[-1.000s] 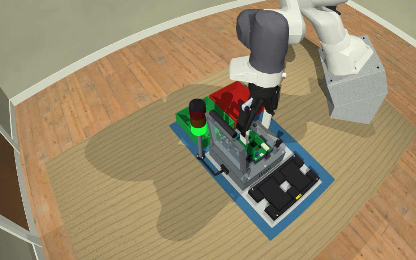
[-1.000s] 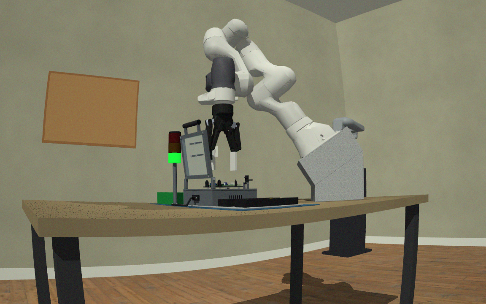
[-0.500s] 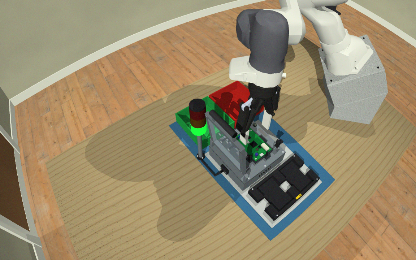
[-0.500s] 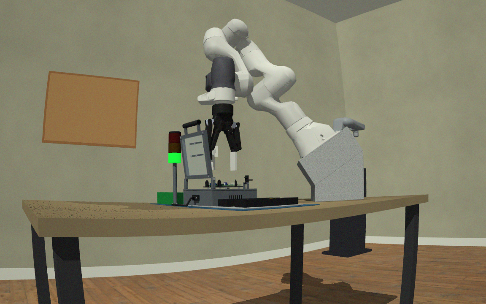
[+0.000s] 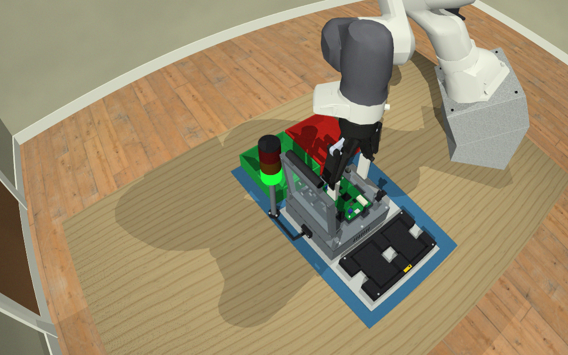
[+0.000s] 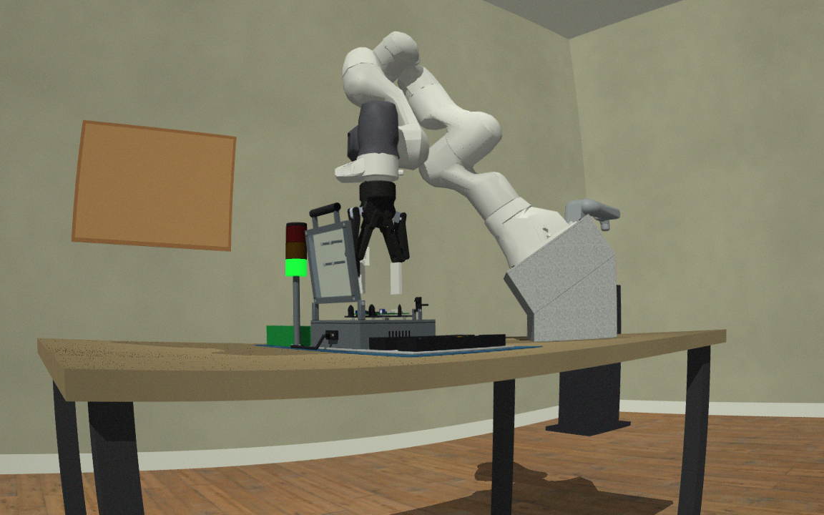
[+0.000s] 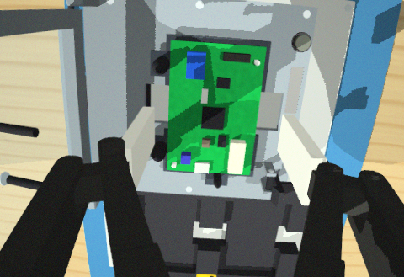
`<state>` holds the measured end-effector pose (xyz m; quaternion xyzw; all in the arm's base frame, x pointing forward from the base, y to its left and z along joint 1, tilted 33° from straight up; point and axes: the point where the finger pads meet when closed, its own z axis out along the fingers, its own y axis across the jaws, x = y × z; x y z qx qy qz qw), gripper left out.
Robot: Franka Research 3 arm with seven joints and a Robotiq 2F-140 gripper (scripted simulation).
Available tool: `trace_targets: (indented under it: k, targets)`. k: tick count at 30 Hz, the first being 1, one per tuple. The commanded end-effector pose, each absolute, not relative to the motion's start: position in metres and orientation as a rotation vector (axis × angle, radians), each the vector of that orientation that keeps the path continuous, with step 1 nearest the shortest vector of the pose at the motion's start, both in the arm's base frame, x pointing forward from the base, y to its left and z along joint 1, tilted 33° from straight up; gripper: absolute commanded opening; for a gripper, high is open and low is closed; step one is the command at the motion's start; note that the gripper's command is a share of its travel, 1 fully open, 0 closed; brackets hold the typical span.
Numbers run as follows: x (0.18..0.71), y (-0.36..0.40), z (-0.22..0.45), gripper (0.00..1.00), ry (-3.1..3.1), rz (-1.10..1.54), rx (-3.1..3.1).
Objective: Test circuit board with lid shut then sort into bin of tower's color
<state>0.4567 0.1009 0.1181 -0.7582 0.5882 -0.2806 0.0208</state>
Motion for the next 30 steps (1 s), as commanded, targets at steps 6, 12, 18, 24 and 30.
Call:
trace_targets:
  k: [6,12,18,24,30]
  targets:
    - [0.470,0.096,0.098,0.58,1.832,-0.864,-2.328]
    - [0.477,0.092,0.085,0.58,1.832,-0.864,-2.328]
    - [0.478,0.091,0.083,0.58,1.832,-0.864,-2.328]
    - [0.478,0.091,0.083,0.58,1.832,-0.864,-2.328]
    - [0.478,0.091,0.083,0.58,1.832,-0.864,-2.328]
